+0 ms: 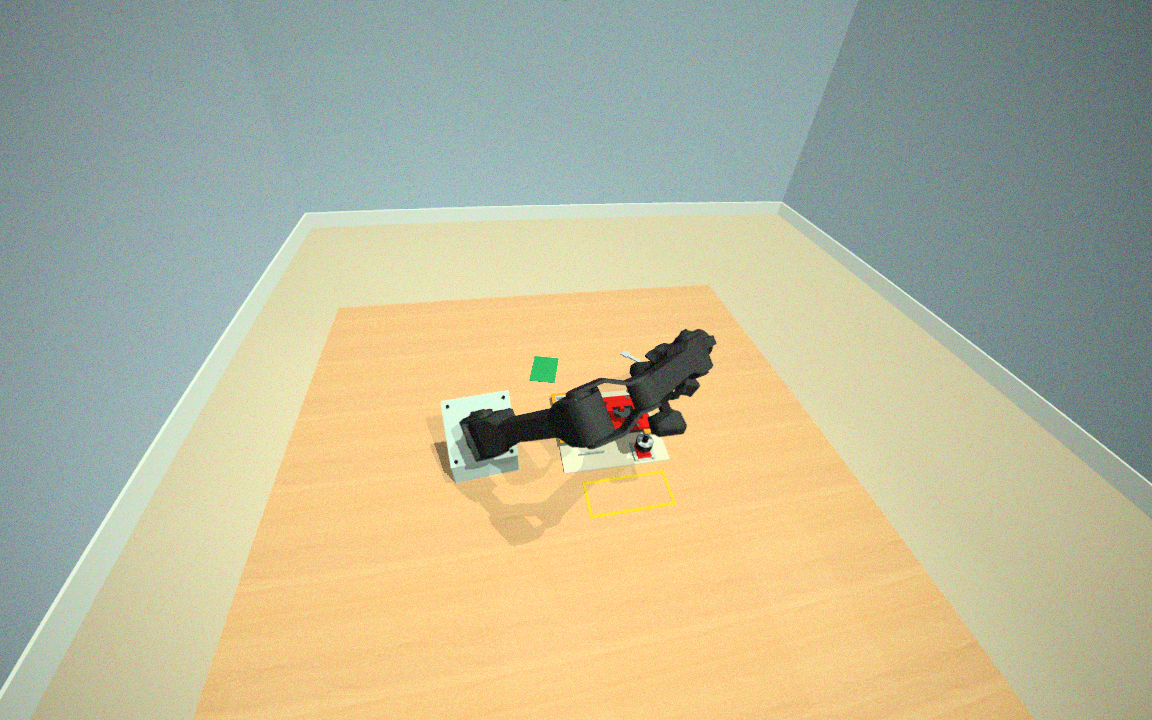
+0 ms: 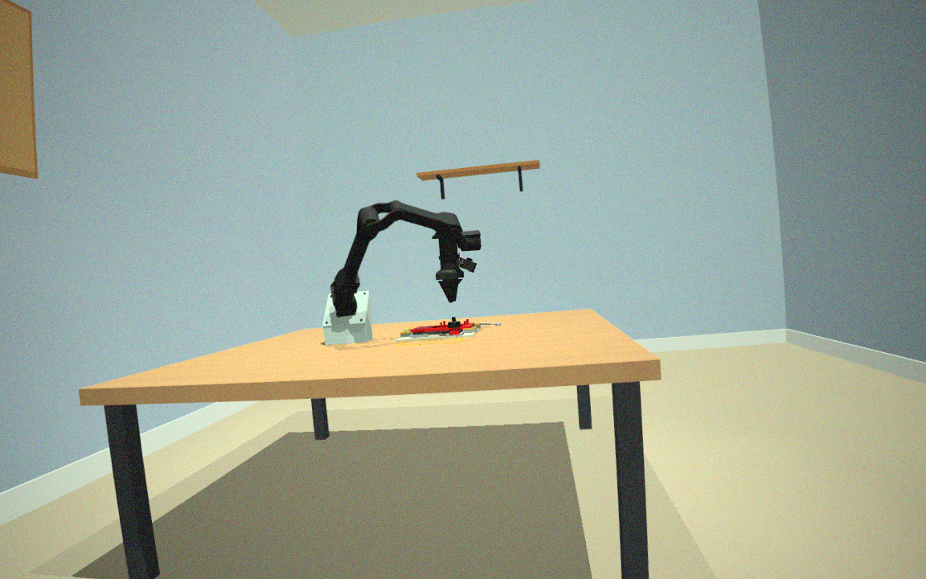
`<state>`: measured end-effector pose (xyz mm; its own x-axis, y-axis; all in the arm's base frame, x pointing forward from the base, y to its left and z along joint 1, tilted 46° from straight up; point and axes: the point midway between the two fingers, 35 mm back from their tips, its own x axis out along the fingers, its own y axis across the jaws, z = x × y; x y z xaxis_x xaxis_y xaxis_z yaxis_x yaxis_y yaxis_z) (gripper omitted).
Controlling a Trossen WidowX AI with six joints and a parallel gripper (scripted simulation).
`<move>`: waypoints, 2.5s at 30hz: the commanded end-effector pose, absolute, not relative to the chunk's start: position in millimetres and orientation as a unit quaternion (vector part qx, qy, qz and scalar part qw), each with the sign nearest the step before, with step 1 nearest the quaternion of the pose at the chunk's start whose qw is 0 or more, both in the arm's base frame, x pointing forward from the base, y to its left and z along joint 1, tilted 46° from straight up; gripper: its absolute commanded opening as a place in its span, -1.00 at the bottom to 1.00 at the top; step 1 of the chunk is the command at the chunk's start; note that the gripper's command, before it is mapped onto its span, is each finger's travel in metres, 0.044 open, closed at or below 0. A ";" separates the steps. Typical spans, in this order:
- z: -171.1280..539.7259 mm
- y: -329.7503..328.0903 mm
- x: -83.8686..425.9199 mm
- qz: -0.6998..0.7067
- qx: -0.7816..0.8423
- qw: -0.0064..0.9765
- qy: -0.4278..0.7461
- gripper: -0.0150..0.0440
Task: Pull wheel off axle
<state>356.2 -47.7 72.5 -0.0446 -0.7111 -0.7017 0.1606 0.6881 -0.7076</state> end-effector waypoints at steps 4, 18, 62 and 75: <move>74.3 -53.3 355.6 -0.331 -0.216 0.658 0.641 0.53; 26.2 -104.1 352.1 -0.333 -0.217 0.657 0.640 0.53; 35.3 -97.0 351.9 -0.335 -0.213 0.657 0.641 -0.49; 38.1 -93.9 352.2 -0.334 -0.213 0.657 0.641 -0.49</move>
<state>352.4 -101.4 34.0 -0.0544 -0.7110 -0.7011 0.1790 0.6838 -0.7074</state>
